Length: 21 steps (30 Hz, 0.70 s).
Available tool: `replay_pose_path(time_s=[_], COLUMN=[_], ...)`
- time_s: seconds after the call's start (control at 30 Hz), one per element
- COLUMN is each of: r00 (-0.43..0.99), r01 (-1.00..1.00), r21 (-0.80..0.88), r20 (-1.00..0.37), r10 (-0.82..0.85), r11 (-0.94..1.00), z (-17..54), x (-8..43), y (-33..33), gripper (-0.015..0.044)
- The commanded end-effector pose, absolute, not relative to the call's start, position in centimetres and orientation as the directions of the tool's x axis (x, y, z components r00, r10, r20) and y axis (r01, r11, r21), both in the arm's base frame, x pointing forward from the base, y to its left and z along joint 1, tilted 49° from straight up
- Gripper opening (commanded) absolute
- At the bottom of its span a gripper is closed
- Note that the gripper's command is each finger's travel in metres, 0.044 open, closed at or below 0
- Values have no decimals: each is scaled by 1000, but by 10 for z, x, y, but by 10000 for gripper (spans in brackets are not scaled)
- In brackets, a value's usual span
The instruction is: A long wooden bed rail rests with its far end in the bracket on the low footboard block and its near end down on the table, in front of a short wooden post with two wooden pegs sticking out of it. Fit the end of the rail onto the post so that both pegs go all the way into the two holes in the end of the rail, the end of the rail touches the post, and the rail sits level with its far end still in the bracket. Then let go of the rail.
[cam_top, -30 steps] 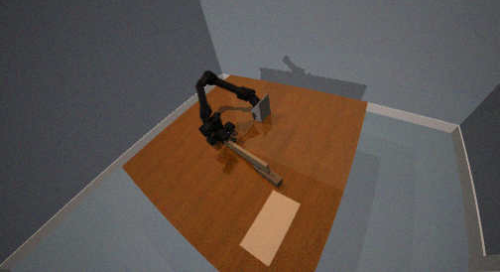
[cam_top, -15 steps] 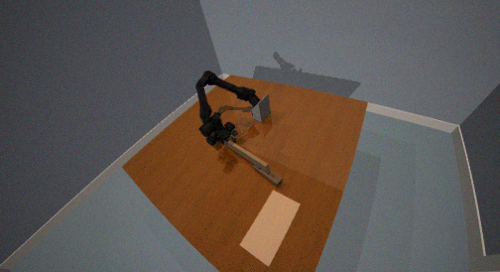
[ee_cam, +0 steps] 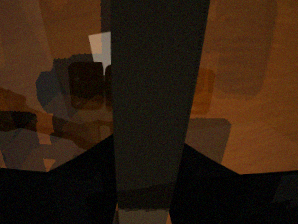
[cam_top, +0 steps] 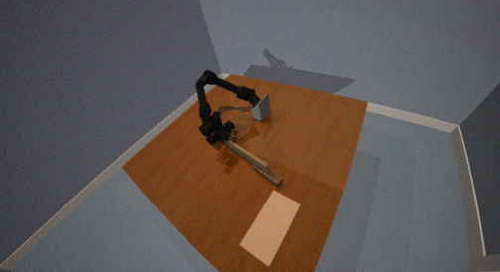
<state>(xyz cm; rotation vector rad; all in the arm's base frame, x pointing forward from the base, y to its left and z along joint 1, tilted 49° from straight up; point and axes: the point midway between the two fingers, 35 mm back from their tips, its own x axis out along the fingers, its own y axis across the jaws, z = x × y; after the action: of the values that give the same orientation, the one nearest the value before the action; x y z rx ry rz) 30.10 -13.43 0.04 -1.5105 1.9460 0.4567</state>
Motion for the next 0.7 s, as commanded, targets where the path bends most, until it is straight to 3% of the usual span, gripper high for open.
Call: replay_pose_path(time_s=[0.0, 0.67], r00=[-143, -143], r01=[-954, -954], r21=[-106, -106], r20=[-663, -663], r10=[-735, -735], r11=[281, 281], z=[3, 9], x=[304, 306], y=[-131, -124], gripper=[0, 0])
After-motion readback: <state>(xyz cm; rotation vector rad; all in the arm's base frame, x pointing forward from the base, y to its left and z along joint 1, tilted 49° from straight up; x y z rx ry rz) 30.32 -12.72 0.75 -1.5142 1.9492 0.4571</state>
